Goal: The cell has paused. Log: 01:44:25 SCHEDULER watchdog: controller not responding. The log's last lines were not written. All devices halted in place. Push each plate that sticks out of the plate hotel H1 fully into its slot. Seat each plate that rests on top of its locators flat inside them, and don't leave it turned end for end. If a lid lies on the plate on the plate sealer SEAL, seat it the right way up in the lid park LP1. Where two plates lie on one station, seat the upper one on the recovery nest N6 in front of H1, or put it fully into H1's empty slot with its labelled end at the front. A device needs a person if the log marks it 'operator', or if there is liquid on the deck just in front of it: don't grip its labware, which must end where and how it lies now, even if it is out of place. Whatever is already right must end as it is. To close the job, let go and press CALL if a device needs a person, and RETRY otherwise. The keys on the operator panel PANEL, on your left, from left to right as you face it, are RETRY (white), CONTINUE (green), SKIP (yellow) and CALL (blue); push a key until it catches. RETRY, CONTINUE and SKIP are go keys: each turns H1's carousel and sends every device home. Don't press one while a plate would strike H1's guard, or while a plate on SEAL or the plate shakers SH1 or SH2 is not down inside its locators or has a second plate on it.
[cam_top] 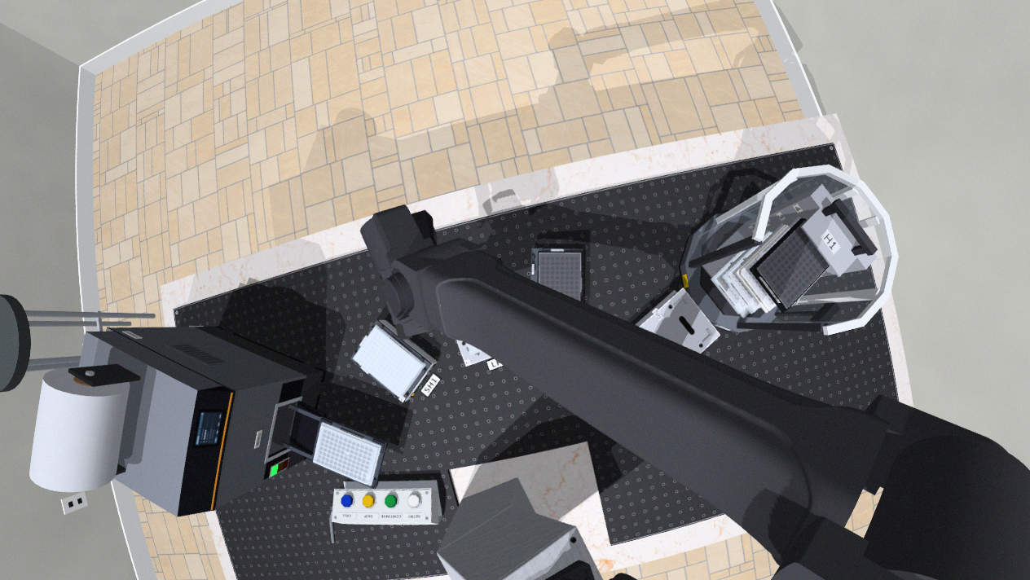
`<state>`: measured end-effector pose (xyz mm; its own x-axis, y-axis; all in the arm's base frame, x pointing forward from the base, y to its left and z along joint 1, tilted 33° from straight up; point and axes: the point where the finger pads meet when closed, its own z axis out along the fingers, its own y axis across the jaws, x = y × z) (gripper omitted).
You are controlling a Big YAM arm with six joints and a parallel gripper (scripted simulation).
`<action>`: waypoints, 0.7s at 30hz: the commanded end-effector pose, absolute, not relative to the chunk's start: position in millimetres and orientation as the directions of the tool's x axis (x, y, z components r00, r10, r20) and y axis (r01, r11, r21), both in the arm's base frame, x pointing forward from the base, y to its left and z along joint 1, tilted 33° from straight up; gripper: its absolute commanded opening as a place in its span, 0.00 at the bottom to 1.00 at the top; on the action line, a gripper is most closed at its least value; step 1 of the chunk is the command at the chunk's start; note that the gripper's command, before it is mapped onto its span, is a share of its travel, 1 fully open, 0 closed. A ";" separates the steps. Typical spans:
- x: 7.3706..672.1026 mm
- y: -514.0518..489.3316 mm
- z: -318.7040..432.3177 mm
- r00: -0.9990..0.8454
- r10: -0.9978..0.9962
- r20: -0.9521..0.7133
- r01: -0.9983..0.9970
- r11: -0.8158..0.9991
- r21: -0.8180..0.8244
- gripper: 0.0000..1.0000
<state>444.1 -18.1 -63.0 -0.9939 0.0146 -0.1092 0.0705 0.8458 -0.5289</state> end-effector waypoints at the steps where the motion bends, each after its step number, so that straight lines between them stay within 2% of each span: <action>1: 446.9 -28.3 -54.6 -0.979 0.104 -0.174 0.180 0.838 -0.515 1.00; 7: 445.2 -45.3 -44.1 -0.926 0.262 -0.270 0.365 0.802 -0.472 1.00; 21: 442.0 -78.8 -23.1 -0.934 0.245 -0.259 0.344 0.809 -0.477 1.00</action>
